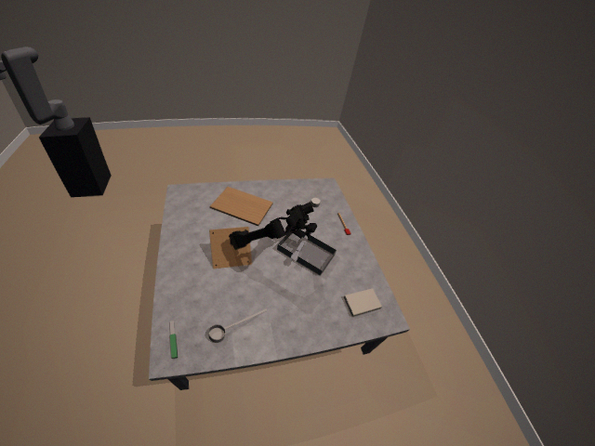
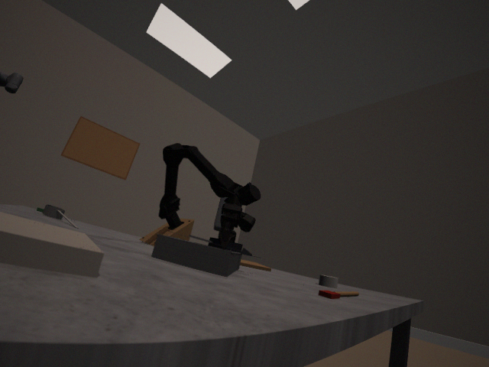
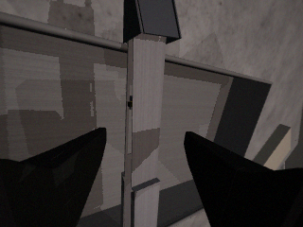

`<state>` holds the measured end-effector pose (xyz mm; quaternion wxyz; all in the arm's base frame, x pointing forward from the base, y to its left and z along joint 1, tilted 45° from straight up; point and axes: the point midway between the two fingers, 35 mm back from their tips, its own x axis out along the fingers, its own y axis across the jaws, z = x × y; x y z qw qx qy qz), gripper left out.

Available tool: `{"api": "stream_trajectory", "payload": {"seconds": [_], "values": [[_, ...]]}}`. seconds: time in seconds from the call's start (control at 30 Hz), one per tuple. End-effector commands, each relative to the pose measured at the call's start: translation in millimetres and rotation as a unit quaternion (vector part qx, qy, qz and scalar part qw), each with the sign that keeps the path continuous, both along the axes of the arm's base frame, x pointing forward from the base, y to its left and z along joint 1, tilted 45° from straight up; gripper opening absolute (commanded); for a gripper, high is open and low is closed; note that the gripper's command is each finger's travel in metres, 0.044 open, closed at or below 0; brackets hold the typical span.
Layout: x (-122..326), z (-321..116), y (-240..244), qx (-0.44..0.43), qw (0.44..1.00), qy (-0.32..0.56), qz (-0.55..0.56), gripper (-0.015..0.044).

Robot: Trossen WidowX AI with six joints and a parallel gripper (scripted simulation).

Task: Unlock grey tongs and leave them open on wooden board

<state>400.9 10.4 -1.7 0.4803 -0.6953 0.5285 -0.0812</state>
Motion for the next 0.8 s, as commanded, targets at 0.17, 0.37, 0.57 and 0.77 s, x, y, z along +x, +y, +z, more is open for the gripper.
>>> {"api": "stream_trajectory", "payload": {"seconds": [0.17,0.37,0.57,0.77], "values": [[4.1,-6.8,-11.5,0.000,1.000,0.004,0.001,0.0260],[8.0,-9.9,-19.8,-0.001,1.000,0.003,0.002,0.0260],[11.6,-12.5,-28.3,-0.003,1.000,0.002,0.002,0.0260],[14.9,-14.7,-37.0,-0.005,1.000,0.001,0.002,0.0260]]}}
